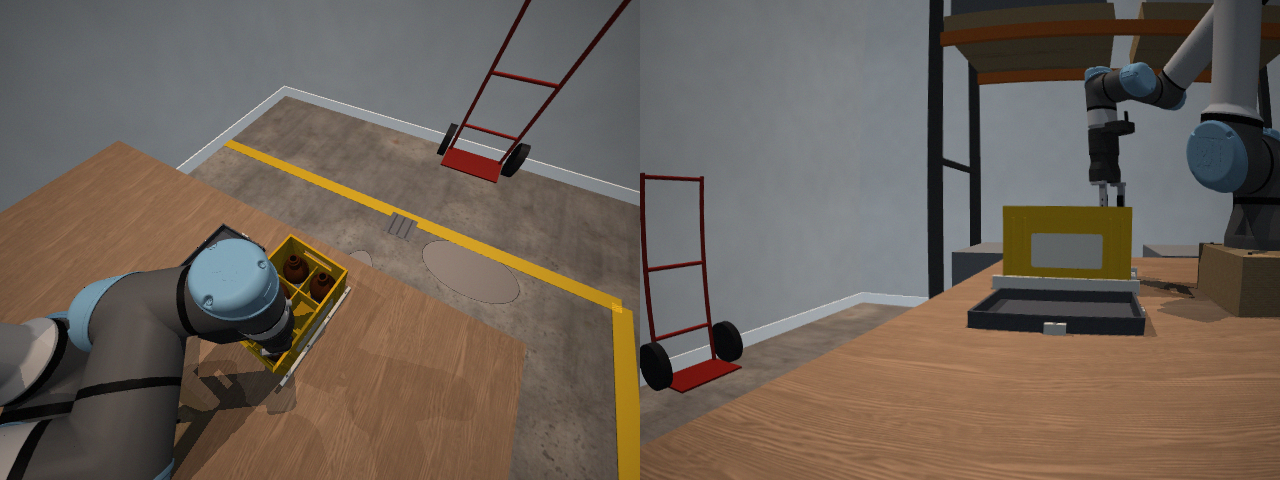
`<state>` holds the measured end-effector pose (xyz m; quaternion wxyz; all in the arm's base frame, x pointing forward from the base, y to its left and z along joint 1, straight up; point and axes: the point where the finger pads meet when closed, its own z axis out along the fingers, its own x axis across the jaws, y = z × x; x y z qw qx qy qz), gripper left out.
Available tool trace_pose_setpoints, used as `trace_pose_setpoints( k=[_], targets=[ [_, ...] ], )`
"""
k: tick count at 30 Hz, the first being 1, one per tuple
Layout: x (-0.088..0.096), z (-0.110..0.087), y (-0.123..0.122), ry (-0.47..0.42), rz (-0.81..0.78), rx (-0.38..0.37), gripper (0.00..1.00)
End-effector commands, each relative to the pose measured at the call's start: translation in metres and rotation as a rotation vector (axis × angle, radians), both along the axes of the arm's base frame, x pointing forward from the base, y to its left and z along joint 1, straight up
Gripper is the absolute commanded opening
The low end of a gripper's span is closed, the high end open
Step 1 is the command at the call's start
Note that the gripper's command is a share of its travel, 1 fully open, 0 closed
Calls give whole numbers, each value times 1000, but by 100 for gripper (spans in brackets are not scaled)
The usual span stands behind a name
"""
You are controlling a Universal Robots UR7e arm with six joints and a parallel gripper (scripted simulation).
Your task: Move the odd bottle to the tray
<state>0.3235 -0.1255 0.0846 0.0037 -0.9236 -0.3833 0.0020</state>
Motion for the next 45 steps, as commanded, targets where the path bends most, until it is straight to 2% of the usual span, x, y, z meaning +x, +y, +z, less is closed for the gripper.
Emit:
trace_pose_setpoints(
  k=[1,24,45],
  targets=[
    [0,-3,0,-1,0,-1,100],
    [0,-24,0,-1,0,-1,100],
    [0,-27,0,-1,0,-1,100]
  ],
)
